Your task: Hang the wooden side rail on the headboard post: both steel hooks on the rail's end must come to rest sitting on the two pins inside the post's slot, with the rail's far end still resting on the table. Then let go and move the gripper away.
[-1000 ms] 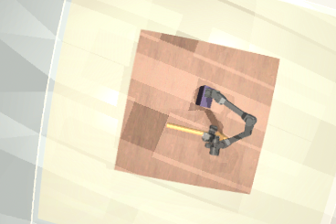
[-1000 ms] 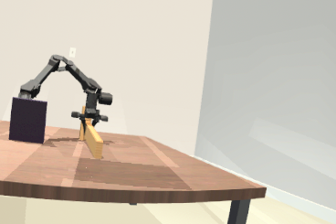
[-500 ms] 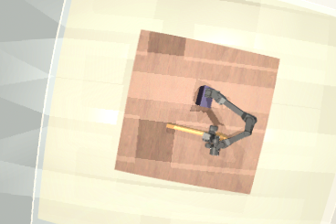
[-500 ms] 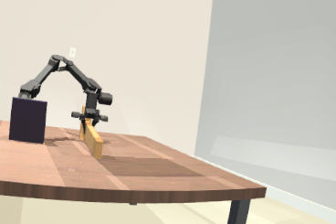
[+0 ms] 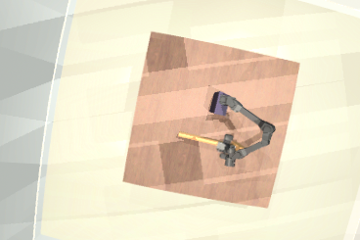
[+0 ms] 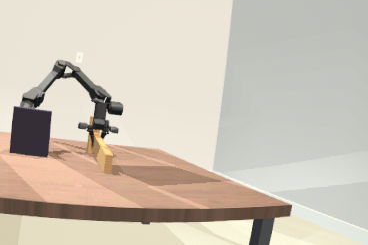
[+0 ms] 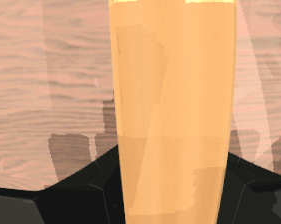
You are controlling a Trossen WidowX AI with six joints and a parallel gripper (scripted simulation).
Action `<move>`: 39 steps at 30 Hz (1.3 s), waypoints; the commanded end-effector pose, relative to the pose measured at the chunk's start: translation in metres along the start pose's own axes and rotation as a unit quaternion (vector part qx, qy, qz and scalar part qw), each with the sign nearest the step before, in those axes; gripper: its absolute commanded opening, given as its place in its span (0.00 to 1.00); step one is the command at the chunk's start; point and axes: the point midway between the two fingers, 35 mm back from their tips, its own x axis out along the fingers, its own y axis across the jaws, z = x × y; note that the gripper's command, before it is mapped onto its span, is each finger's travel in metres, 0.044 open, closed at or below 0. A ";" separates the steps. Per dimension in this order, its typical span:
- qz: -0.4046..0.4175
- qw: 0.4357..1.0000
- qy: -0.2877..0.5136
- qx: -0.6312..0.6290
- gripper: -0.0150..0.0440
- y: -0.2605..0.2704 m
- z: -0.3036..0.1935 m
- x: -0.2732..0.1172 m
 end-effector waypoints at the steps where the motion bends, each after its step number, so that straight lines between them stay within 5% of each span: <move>1: 0.002 1.000 0.004 -0.001 0.25 0.001 -0.001 0.000; 39: 0.002 1.000 0.004 -0.001 0.25 0.001 -0.001 0.006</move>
